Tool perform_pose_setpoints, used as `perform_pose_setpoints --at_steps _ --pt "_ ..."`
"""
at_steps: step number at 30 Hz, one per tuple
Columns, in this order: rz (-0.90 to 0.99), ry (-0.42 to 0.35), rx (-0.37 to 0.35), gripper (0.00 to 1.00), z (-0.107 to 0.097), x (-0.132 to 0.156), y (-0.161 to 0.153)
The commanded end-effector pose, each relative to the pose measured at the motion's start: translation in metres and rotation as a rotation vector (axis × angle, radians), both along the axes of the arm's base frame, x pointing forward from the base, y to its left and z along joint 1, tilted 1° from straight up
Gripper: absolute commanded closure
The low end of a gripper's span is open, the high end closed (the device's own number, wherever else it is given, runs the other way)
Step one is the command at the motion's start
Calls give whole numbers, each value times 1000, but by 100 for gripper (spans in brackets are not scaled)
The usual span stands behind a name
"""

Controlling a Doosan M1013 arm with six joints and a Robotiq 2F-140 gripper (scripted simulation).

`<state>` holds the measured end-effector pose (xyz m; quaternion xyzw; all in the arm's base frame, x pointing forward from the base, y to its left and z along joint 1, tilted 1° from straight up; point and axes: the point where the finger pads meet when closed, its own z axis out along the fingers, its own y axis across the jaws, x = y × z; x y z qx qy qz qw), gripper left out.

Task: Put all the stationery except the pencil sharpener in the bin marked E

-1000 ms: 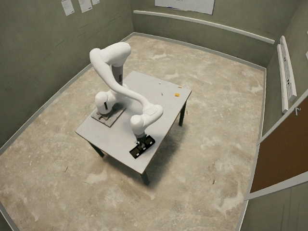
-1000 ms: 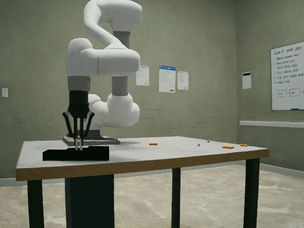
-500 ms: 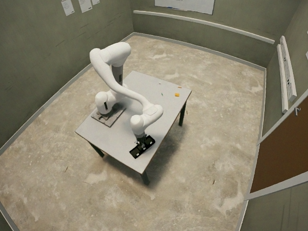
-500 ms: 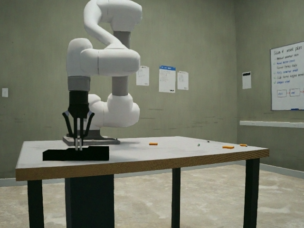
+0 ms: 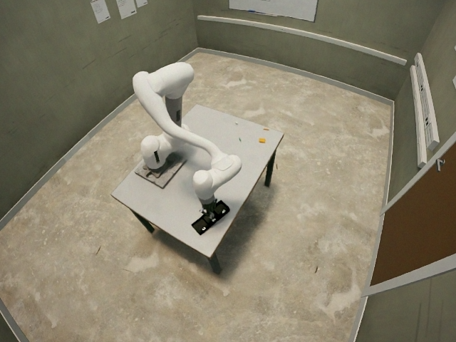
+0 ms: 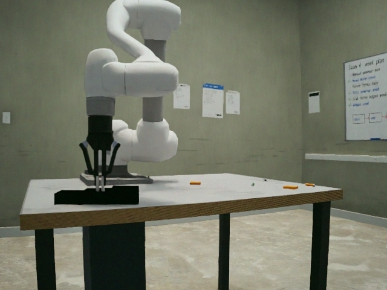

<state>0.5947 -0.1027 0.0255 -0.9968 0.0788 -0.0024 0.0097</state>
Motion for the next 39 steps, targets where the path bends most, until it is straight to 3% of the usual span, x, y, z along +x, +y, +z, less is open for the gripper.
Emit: perform_pose_setpoints --at_steps 1,9,31,39 --pt "0 0 0 85 0 0 0" --pt "0 0 0 85 0 0 0" --pt "0 0 0 85 27 0 0" --pt "0 0 0 85 59 0 -1"
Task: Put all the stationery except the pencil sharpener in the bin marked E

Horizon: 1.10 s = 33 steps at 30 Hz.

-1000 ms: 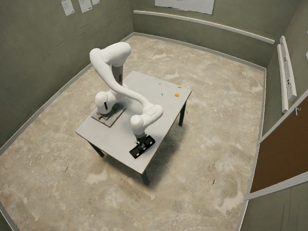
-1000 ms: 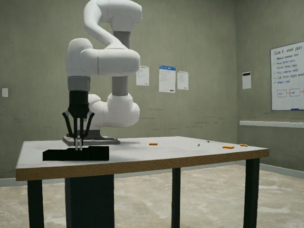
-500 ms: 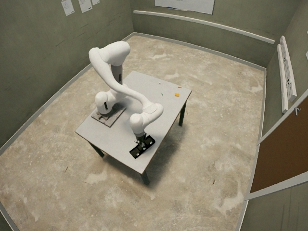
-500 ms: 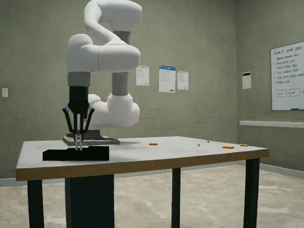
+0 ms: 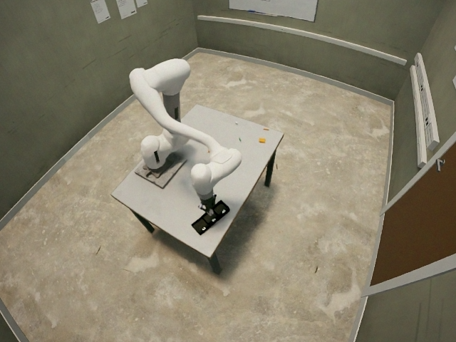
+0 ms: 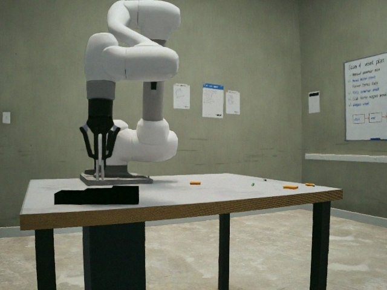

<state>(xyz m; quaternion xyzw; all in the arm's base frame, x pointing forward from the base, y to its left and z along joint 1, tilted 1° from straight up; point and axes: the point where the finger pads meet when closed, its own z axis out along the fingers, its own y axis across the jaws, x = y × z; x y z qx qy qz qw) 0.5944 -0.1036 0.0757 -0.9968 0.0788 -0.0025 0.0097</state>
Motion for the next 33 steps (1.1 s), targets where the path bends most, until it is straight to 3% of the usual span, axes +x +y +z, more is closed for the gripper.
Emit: perform_pose_setpoints --at_steps 1,22,33 --pt "0 0 0 85 9 0 0" --pt "0 0 0 85 11 16 82" --pt "0 0 0 85 -10 17 82"
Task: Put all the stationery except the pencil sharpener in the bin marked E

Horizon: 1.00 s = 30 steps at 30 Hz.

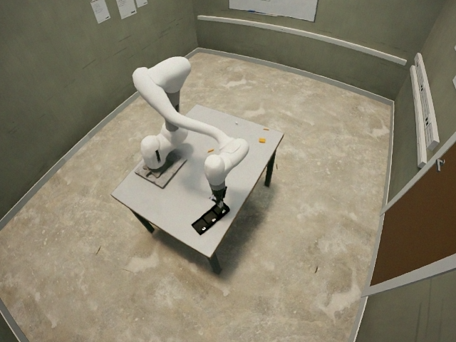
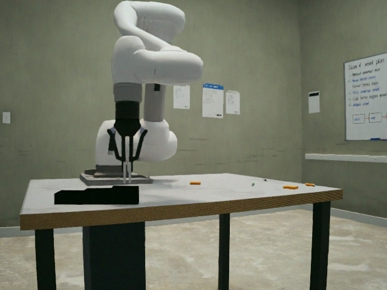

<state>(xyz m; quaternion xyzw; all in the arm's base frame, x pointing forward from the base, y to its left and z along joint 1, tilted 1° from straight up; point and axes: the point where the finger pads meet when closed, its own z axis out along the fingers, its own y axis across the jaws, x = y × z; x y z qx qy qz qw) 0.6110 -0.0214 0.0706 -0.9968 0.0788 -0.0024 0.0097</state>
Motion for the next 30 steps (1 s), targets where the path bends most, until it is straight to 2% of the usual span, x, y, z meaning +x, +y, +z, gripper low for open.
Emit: perform_pose_setpoints --at_steps 1,3,16,30 --pt "0 0 0 85 -8 0 0" --pt "0 0 0 85 -8 0 0" --pt "0 0 0 85 -43 0 1" --pt "0 0 0 85 -43 0 1"
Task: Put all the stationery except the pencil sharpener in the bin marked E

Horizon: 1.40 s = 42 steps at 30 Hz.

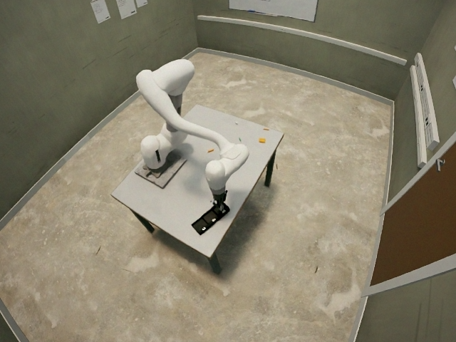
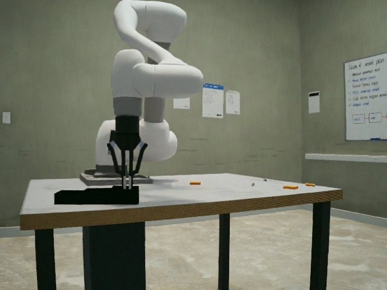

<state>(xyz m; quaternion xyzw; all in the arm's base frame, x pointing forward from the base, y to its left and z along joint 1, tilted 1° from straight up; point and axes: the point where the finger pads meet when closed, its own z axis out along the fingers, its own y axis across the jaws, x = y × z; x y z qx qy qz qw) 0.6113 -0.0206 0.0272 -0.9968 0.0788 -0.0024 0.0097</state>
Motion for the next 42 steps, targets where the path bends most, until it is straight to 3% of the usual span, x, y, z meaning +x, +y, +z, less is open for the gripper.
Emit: perform_pose_setpoints --at_steps 1,33,42 --pt "0 0 0 85 0 0 0" --pt "0 0 0 85 0 0 0" --pt "0 0 0 85 9 0 0"
